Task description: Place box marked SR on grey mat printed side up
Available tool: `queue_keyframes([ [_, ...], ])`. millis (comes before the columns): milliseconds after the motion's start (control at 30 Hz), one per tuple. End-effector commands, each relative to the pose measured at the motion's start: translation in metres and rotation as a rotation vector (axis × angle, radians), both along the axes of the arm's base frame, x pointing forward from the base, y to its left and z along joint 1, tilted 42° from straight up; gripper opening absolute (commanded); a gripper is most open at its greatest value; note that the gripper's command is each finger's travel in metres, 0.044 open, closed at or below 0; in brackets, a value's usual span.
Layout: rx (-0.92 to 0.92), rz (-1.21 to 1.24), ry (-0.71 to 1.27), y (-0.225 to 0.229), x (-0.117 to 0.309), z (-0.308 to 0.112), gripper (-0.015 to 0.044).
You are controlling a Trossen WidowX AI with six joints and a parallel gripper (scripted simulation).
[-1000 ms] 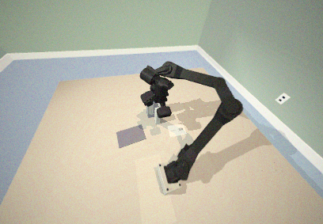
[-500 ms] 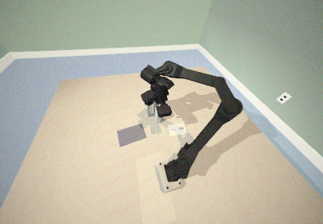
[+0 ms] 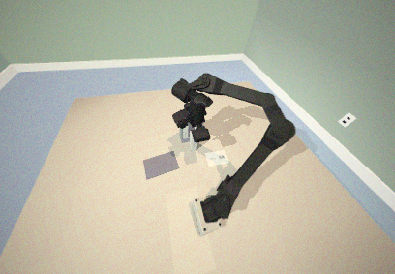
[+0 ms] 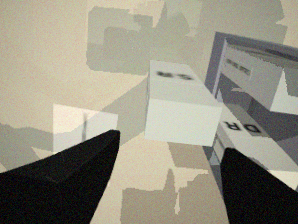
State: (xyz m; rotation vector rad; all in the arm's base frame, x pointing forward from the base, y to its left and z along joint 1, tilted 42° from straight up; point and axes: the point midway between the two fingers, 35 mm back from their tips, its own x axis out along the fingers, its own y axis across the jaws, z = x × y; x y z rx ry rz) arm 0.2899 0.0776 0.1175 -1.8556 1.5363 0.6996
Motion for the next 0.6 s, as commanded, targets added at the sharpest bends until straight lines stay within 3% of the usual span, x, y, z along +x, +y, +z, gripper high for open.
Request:
queue_keyframes([
  [0,0.002,-0.023,0.023,0.0025,0.0038,0.0008,0.0238],
  [567,0.003,-0.066,0.068,0.0019,0.0114,-0.0004,0.0238],
])
